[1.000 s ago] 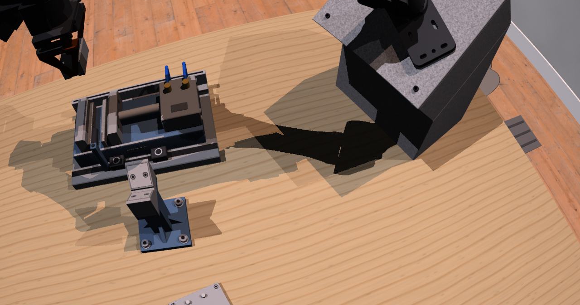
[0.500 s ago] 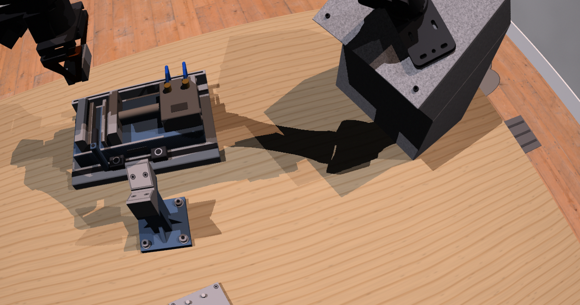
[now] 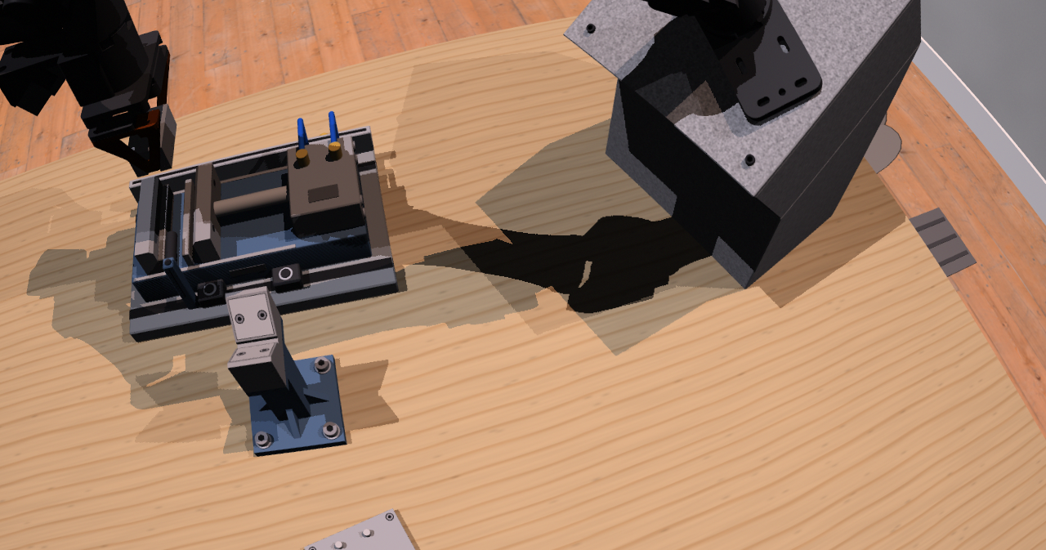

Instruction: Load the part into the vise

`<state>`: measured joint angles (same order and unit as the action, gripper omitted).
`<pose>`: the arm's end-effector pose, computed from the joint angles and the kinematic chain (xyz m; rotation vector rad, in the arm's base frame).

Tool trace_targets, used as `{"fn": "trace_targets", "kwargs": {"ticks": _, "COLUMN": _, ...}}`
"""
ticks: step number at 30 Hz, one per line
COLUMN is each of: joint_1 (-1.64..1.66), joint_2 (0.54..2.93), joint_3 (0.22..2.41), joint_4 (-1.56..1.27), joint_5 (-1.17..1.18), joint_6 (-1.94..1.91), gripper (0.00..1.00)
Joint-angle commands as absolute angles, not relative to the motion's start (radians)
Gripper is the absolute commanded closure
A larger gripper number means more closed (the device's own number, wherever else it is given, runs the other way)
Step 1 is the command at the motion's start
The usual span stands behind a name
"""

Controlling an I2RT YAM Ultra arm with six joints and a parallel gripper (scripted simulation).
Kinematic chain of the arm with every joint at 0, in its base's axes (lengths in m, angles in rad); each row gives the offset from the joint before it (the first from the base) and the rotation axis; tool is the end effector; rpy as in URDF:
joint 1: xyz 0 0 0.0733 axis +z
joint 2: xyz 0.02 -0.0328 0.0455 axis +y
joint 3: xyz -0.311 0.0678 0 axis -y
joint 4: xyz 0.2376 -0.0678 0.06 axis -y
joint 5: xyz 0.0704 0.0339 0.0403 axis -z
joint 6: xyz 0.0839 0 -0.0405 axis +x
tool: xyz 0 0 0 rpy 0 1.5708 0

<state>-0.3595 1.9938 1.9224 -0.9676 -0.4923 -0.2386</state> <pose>0.4468 -0.1244 0.3208 -0.0195 2.4740 0.3946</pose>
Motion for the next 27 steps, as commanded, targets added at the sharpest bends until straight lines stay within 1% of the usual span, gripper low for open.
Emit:
{"fn": "trace_targets", "kwargs": {"ticks": 1, "joint_1": -0.381, "joint_2": 1.949, "joint_3": 1.946, "joint_4": -0.937, "joint_5": -0.48, "joint_6": -0.224, "gripper": 1.0}}
{"fn": "trace_targets", "kwargs": {"ticks": 9, "joint_1": -0.358, "joint_2": 2.015, "joint_3": 1.935, "joint_4": -0.902, "joint_5": -0.473, "joint_6": -0.211, "gripper": 1.0}}
{"fn": "trace_targets", "kwargs": {"ticks": 12, "joint_1": -0.363, "joint_2": 1.987, "joint_3": 1.932, "joint_4": -0.892, "joint_5": -0.471, "joint_6": -0.207, "gripper": 1.0}}
{"fn": "trace_targets", "kwargs": {"ticks": 27, "joint_1": -0.346, "joint_2": 2.029, "joint_3": 1.94, "joint_4": -0.864, "joint_5": -0.465, "joint_6": -0.197, "gripper": 1.0}}
